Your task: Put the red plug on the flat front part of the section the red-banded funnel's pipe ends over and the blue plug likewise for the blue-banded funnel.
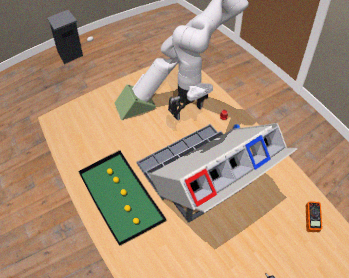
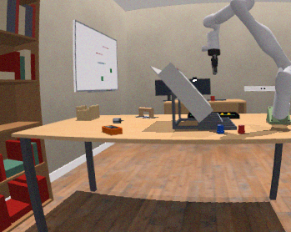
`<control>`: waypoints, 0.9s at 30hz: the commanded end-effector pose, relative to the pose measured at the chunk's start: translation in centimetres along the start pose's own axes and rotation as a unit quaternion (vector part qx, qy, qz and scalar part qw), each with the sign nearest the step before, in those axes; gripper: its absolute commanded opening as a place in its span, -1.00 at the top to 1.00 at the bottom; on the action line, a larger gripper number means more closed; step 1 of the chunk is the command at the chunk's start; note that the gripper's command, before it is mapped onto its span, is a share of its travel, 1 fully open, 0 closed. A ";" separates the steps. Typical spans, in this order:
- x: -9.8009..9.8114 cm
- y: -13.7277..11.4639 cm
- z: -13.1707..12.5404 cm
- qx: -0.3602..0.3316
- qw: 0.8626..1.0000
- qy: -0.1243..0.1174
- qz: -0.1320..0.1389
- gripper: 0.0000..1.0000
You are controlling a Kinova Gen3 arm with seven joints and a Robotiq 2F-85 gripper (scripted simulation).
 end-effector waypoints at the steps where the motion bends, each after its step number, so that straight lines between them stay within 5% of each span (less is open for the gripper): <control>1: 0.0 0.0 0.0 0.000 1.000 0.000 0.000 -1.00; 7: 0.0 0.0 0.0 0.000 1.000 0.000 0.000 -1.00; 8: 0.0 0.0 0.0 0.000 1.000 0.000 0.000 -0.01; 27: 0.0 0.0 0.0 0.000 1.000 0.000 0.000 -0.01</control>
Point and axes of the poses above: the point where the finger pads meet when closed, its own x axis back along the fingers, its own z axis across the jaws, y = z × x, the point moved 8 cm from there along x, back along the fingers, and after that the axes turned 12 degrees about -x, right-handed, at the moved point
